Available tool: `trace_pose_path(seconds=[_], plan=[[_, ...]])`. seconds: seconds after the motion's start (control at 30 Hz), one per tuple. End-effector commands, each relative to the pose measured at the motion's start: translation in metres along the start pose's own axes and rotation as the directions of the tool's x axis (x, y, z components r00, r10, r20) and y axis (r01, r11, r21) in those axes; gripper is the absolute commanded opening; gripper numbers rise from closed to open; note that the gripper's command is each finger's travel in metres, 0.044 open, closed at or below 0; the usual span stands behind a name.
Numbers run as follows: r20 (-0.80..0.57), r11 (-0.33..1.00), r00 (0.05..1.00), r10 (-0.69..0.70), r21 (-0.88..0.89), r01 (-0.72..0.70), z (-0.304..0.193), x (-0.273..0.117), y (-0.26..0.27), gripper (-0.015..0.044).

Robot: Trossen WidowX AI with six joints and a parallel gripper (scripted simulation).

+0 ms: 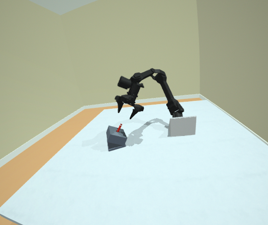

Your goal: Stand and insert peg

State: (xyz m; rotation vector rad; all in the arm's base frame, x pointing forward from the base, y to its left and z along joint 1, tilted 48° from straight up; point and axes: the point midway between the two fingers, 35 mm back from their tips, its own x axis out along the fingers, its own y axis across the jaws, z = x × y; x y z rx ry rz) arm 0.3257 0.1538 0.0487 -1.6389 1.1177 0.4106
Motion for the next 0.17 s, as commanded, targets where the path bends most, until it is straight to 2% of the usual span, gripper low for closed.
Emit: trace_pose_path(seconds=[0.0,0.13], plan=[[-0.001,1.0,1.0,-0.005,0.009,0.005,0.0001,-0.0054,-0.0023,0.044],[-0.001,1.0,1.0,-0.005,0.009,0.005,0.0001,-0.0054,-0.0023,0.044]])
